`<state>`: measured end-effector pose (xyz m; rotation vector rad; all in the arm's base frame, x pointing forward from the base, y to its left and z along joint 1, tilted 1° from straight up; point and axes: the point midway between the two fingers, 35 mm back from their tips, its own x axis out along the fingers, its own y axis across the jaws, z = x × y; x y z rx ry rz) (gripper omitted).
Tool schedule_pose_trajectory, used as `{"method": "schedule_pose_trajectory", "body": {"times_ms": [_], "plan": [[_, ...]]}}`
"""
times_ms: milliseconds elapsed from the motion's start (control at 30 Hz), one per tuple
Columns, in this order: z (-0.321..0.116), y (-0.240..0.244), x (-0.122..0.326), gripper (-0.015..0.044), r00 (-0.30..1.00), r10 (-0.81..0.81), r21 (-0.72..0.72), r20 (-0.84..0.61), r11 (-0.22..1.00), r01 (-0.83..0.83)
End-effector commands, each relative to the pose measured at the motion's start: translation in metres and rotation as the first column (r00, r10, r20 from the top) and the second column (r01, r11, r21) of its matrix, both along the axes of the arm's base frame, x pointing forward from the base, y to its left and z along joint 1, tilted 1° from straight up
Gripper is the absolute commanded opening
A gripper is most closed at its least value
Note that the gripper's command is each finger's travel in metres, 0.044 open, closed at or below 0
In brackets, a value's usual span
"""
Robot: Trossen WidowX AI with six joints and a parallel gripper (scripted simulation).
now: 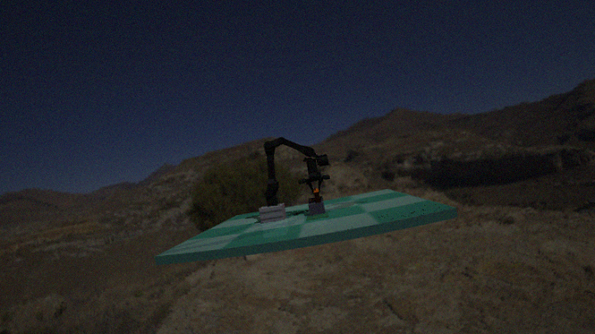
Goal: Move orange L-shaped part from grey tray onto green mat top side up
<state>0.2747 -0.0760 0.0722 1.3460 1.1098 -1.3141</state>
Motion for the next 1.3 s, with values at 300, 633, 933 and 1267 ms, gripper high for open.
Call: {"method": "schedule_pose_trajectory", "body": {"times_ms": [300, 633, 933, 1267], "plan": [[0.024, 0.000, 0.001, 0.0000, 1.000, -0.002, 0.001, 0.013, 1.000, 0.002], [0.039, 0.000, 0.000, 0.0000, 1.000, -0.002, 0.001, 0.013, 1.000, 0.002], [0.042, 0.000, 0.000, 0.0000, 1.000, -0.002, 0.001, 0.013, 1.000, 0.002], [0.038, -0.033, -0.009, 0.0000, 1.000, -0.002, -0.002, 0.012, 1.000, 0.002]]}}
